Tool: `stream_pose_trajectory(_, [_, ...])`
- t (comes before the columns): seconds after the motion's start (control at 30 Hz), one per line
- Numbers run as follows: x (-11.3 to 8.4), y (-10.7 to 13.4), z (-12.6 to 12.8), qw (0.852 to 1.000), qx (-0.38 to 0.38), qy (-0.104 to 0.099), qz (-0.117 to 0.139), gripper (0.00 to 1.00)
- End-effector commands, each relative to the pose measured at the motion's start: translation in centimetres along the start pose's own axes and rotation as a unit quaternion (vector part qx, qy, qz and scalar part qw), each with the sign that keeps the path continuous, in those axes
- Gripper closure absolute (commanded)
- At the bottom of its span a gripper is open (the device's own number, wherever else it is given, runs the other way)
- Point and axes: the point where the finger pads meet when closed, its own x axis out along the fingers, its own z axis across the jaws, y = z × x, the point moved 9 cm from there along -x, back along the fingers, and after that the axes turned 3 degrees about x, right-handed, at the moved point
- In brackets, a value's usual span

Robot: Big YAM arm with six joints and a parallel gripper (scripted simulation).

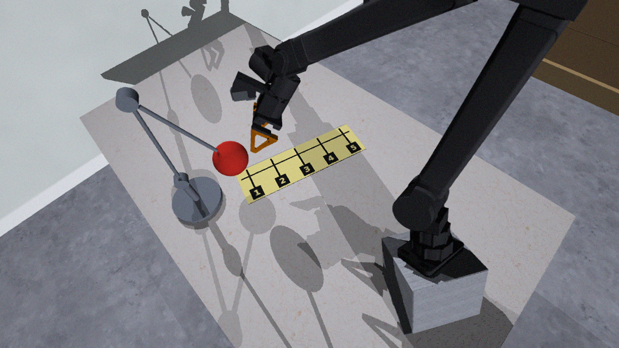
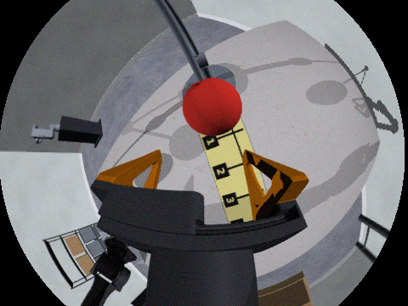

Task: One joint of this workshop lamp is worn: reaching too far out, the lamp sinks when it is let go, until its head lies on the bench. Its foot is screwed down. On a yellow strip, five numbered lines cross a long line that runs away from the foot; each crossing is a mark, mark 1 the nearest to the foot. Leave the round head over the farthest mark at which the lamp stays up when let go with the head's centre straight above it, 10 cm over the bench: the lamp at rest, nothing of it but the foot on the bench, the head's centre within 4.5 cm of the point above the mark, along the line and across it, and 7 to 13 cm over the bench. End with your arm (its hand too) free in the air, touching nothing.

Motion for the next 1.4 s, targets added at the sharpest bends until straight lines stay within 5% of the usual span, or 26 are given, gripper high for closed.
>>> stream_pose_trajectory(0.0, [-1.9, -1.9, 0.5, 0.999, -0.032, 0.010, -0.022, 0.00])
stream_pose_trajectory(1.37, [-5.7, -5.5, 2.9, 0.990, -0.127, 0.022, -0.065, 0.00])
